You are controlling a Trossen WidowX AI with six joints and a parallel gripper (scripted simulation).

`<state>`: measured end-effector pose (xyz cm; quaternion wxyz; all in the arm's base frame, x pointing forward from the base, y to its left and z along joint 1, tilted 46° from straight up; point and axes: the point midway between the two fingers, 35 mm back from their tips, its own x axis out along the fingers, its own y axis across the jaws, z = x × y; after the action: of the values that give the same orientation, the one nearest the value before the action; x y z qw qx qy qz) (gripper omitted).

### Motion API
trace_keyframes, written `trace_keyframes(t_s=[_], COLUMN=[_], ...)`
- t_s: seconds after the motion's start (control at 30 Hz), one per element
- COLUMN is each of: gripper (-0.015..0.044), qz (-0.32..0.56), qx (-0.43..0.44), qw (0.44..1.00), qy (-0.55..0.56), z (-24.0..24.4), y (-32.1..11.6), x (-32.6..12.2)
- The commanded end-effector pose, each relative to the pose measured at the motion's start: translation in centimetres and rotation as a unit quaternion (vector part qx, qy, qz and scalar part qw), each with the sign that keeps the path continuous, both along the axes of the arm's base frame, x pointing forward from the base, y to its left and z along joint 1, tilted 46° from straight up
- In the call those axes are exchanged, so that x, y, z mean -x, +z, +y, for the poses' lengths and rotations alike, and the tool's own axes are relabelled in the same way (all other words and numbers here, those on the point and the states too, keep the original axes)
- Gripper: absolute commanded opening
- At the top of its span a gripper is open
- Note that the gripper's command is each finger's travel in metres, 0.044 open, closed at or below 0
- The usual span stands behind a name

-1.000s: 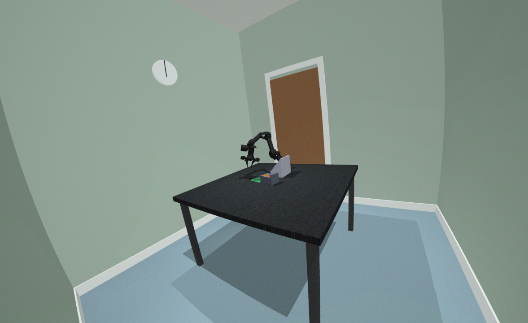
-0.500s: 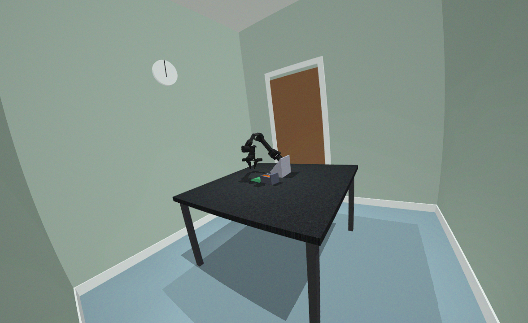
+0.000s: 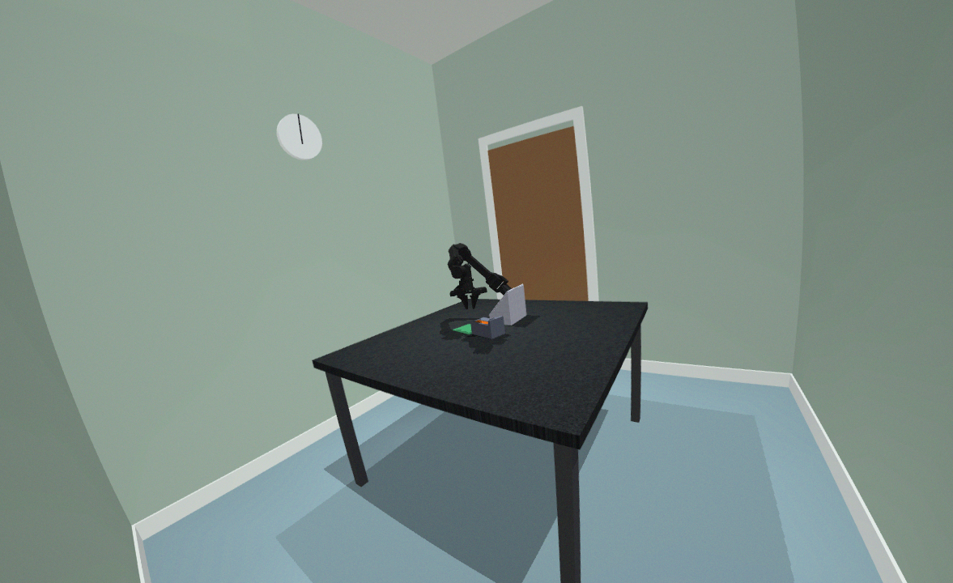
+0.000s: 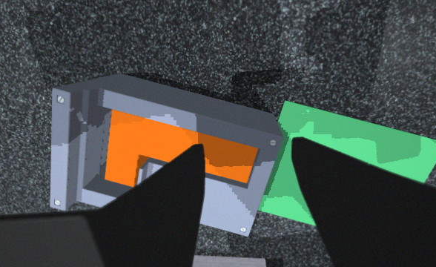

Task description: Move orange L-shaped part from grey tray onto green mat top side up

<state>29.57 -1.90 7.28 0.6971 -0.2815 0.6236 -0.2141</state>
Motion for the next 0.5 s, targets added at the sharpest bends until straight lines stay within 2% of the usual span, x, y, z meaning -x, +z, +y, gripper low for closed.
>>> trace_keyframes(t_s=[0.0,0.27,0.47], gripper=[0.0180,0.0180,0.0180], qz=[-0.029,-0.074,-0.076], qx=[-0.001,0.023,0.024], qw=[0.996,0.986,0.985], qy=[-0.082,-0.150,-0.152], z=[5.3,9.2,9.3], y=[-4.5,-8.1,-8.2], x=[0.3,1.8,1.8])
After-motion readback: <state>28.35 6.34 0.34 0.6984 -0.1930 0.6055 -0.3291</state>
